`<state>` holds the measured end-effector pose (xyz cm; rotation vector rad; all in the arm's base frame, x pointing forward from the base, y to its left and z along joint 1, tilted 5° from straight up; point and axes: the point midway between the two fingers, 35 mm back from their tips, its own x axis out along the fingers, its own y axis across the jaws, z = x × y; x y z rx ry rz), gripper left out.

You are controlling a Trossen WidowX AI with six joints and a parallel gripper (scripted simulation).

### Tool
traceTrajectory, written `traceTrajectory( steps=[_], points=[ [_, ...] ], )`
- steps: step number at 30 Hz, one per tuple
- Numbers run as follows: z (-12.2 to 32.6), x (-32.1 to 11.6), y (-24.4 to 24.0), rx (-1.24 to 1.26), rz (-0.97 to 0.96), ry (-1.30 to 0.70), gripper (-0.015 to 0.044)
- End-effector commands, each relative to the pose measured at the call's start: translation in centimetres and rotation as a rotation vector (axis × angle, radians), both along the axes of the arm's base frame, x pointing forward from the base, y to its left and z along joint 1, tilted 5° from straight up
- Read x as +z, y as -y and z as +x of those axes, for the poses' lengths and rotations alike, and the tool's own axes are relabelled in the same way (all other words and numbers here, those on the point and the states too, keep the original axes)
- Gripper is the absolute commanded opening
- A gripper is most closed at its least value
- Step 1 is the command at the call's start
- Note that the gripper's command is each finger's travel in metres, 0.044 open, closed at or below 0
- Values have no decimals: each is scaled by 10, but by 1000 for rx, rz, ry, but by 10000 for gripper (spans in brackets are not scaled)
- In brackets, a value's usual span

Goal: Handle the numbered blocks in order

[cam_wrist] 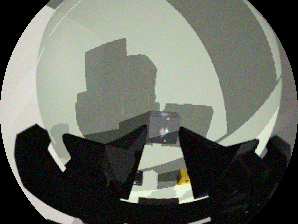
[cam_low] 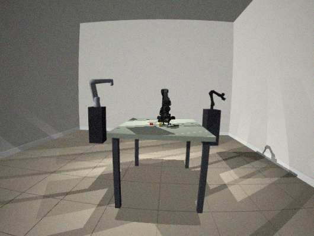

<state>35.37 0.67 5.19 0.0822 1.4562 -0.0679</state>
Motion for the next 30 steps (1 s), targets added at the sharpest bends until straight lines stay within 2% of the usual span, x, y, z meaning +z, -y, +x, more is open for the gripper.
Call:
traceTrajectory(
  steps=[1, 30],
  points=[
    [0, 0, 1, -3, -5, 1, 120],
    [-2, 15, 1, -3, -5, 1, 120]
  ],
)
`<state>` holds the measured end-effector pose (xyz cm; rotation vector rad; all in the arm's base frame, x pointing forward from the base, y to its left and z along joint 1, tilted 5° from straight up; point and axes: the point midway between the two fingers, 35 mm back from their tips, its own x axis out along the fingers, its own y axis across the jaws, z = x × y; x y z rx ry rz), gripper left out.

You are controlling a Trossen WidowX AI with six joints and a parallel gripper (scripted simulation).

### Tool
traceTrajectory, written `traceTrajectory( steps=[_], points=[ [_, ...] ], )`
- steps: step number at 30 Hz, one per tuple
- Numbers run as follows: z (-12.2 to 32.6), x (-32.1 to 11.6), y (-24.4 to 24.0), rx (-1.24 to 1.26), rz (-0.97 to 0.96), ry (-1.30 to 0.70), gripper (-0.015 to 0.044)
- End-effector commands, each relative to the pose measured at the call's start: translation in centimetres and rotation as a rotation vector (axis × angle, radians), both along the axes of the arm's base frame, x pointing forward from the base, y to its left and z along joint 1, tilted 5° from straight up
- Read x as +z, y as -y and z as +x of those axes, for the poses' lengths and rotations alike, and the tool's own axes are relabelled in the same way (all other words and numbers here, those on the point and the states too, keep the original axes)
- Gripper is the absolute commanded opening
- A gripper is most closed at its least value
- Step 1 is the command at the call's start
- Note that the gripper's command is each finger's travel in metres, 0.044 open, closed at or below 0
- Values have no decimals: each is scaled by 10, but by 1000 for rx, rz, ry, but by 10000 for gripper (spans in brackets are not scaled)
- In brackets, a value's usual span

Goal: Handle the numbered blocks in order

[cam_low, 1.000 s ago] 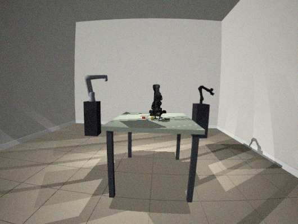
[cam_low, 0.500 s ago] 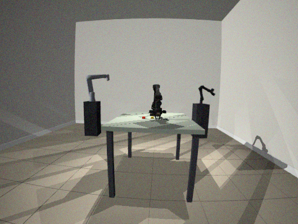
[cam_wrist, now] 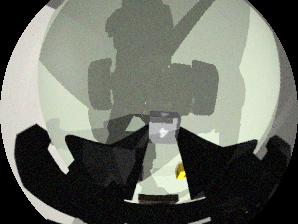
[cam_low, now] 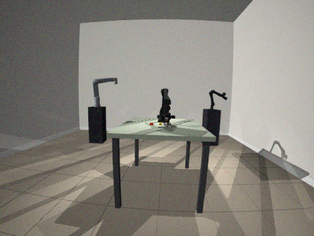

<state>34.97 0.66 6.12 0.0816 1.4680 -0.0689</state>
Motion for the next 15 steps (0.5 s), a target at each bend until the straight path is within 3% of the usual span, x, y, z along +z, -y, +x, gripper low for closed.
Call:
traceTrajectory(
  steps=[1, 15],
  points=[
    [2, 5, 1, -3, -5, 13, 120],
    [3, -1, 1, -3, -5, 13, 120]
  ],
)
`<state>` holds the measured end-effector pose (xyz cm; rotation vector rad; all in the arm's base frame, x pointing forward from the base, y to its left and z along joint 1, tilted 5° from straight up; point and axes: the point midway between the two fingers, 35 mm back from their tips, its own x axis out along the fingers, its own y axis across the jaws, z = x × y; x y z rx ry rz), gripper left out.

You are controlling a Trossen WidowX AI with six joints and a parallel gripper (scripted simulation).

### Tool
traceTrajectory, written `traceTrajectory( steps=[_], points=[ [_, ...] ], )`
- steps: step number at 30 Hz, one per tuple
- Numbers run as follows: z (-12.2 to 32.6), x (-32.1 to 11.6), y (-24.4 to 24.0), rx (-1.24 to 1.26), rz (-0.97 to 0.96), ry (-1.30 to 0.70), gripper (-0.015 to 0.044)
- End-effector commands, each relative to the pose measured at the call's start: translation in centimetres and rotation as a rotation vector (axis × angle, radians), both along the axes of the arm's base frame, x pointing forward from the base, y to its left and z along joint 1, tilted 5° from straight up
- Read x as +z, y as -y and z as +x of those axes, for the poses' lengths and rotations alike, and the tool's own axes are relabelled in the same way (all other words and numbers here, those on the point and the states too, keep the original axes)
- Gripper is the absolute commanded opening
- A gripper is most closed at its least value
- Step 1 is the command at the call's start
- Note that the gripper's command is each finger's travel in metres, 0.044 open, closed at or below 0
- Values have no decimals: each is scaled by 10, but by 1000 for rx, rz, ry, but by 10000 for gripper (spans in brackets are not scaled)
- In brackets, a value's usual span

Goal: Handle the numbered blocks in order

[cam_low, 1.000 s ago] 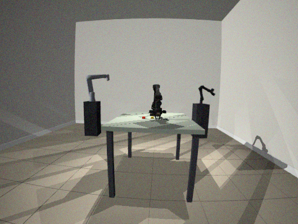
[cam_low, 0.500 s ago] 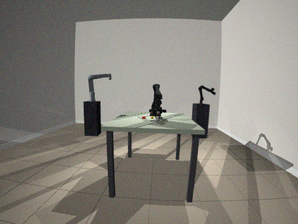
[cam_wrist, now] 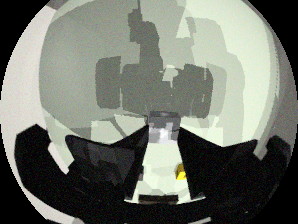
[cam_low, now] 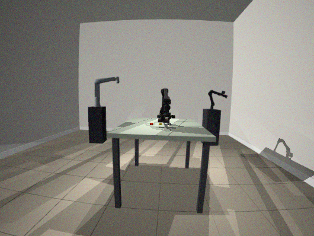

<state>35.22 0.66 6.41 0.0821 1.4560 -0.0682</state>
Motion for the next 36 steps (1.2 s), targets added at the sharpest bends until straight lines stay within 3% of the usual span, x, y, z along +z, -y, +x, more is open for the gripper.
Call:
traceTrajectory(
  steps=[1, 15, 26, 36],
  points=[
    [1, -6, 1, -3, -5, 1, 120],
    [2, -13, 1, -3, -5, 0, 120],
    [2, -13, 1, -3, -5, 0, 400],
    [-2, 23, 1, -3, -5, 1, 400]
  ],
)
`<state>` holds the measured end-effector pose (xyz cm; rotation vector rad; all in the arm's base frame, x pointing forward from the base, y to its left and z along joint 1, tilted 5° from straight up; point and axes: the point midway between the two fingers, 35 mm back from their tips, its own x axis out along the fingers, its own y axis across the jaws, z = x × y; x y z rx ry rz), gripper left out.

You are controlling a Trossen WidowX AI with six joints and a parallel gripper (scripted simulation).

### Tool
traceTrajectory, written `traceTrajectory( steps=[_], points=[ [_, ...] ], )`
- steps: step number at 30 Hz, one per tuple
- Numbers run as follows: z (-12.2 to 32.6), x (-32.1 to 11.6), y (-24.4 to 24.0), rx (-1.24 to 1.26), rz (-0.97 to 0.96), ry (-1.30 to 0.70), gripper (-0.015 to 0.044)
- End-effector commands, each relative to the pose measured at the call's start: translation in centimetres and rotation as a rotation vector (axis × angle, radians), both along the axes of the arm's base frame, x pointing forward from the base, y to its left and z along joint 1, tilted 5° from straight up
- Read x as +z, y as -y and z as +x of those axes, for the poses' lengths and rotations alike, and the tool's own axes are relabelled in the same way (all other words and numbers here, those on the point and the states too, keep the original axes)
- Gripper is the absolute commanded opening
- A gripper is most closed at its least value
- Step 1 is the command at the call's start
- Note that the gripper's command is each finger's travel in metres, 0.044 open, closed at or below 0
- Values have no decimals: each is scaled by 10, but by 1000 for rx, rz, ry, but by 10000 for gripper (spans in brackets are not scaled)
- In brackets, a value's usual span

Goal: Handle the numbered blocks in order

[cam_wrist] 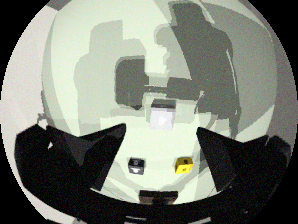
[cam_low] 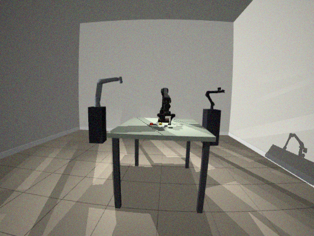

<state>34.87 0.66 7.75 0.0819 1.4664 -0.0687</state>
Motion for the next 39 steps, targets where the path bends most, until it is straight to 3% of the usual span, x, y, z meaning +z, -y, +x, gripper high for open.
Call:
traceTrajectory(
  steps=[1, 8, 12, 22, 31, 37, 39],
  points=[
    [1, 10, 1, -3, -5, 11, 400],
    [-6, 82, 0, -3, -5, 11, 216],
    [-8, 91, 0, -3, -5, 11, 120],
    [-10, 91, -1, -3, -5, 11, 120],
    [-115, 79, -45, -3, 0, 2, 120],
    [-123, 77, -47, -3, 0, 2, 120],
    [-121, 68, -47, -3, 0, 2, 172]
  ],
)
